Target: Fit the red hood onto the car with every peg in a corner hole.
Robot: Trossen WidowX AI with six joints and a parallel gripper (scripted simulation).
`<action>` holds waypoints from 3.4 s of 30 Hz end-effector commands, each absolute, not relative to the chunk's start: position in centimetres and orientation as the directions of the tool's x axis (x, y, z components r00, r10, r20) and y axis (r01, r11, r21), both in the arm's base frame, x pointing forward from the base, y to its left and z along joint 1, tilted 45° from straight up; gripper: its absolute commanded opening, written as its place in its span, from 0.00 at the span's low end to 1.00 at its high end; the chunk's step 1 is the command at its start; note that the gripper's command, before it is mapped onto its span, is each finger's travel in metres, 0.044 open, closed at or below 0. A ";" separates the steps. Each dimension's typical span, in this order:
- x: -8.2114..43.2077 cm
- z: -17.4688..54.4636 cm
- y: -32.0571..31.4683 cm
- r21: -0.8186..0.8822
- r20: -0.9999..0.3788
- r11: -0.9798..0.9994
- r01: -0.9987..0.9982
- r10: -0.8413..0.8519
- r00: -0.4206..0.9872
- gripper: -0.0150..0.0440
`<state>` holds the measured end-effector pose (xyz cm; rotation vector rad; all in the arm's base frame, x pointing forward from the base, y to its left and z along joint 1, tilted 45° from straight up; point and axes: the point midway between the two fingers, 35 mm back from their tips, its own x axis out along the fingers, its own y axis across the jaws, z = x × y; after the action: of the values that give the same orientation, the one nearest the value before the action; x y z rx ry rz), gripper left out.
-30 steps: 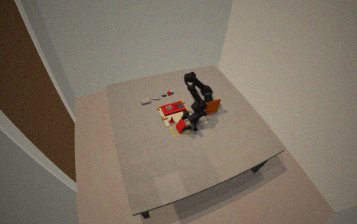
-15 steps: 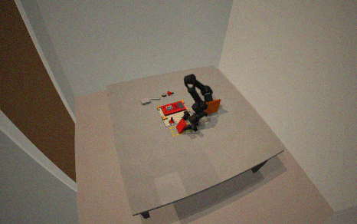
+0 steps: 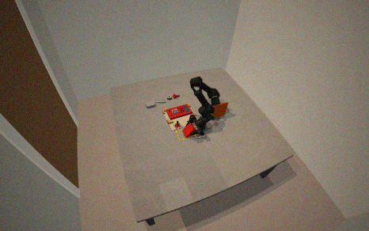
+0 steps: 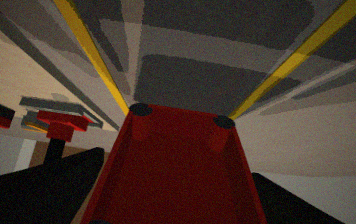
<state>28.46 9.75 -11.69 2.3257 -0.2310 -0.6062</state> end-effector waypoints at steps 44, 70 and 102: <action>22.4 -9.2 15.4 -0.781 -0.432 -0.317 -0.537 -0.346 0.833 1.00; 21.6 -8.9 14.9 -0.634 -0.439 -0.529 -0.564 -0.354 0.826 1.00; 28.5 -5.3 11.3 -0.701 -0.712 0.701 -0.132 -0.697 0.082 1.00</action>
<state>28.43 11.69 -5.78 -0.7987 1.4279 -0.4206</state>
